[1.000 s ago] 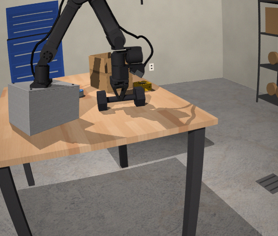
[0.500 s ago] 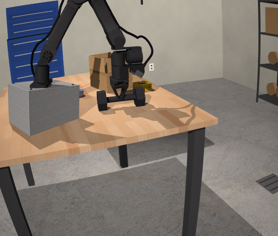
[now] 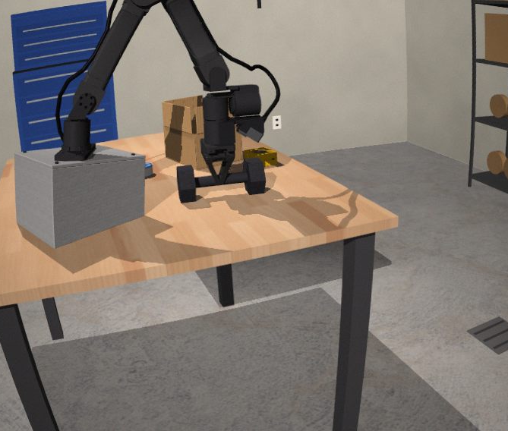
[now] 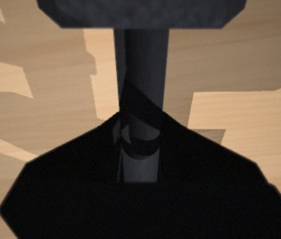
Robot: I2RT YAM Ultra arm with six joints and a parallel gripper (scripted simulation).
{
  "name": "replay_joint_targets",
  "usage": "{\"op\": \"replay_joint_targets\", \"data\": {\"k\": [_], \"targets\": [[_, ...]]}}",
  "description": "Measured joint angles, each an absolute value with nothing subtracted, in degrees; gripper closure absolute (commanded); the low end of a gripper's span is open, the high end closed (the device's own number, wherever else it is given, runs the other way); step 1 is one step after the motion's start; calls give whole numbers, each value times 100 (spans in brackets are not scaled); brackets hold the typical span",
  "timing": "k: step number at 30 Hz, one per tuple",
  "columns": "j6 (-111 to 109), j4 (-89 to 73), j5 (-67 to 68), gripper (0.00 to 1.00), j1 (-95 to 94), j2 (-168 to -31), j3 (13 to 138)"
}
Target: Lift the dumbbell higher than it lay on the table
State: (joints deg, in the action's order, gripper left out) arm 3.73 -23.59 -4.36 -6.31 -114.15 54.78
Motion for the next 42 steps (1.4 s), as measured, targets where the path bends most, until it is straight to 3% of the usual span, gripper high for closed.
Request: {"op": "replay_joint_targets", "data": {"k": [42], "targets": [[322,-3614,-436,100,-624,-10497,5618]]}}
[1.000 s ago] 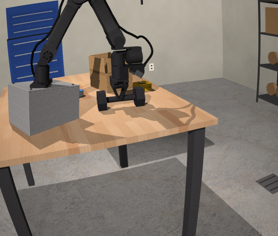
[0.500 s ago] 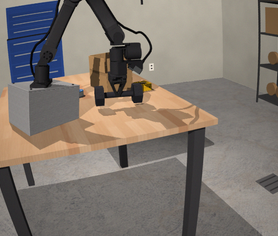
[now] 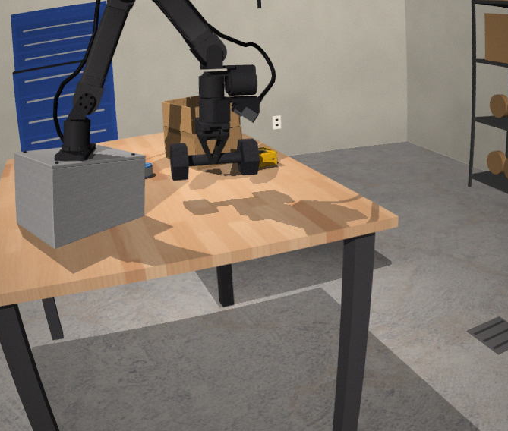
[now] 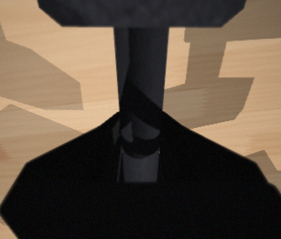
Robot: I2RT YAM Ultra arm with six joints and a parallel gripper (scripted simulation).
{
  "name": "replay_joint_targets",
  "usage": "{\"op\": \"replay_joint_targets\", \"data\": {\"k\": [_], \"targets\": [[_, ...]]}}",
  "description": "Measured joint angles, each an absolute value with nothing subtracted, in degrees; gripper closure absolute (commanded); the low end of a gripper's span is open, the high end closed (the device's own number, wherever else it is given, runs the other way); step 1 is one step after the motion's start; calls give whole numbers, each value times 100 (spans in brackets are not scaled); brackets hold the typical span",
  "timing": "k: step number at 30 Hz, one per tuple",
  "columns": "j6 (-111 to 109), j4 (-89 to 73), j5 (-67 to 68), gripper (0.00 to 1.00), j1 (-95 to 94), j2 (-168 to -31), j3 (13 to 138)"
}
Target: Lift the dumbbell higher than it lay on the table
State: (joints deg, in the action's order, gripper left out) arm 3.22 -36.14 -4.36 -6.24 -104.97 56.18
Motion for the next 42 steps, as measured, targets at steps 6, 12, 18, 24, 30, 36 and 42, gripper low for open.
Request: {"op": "replay_joint_targets", "data": {"k": [6,12,18,24,30,36,42], "targets": [[303,-3918,-429,100,-576,-10276,5767],[285,-4152,-425,100,-567,-10169,5857],[270,-4399,-427,100,-556,-10071,5931],[259,-4547,-427,100,-545,-9992,6012],[257,-4613,-427,100,-543,-9979,6036],[255,-4657,-427,100,-541,-9979,6038],[255,-4665,-427,100,-541,-9979,6040]]}}
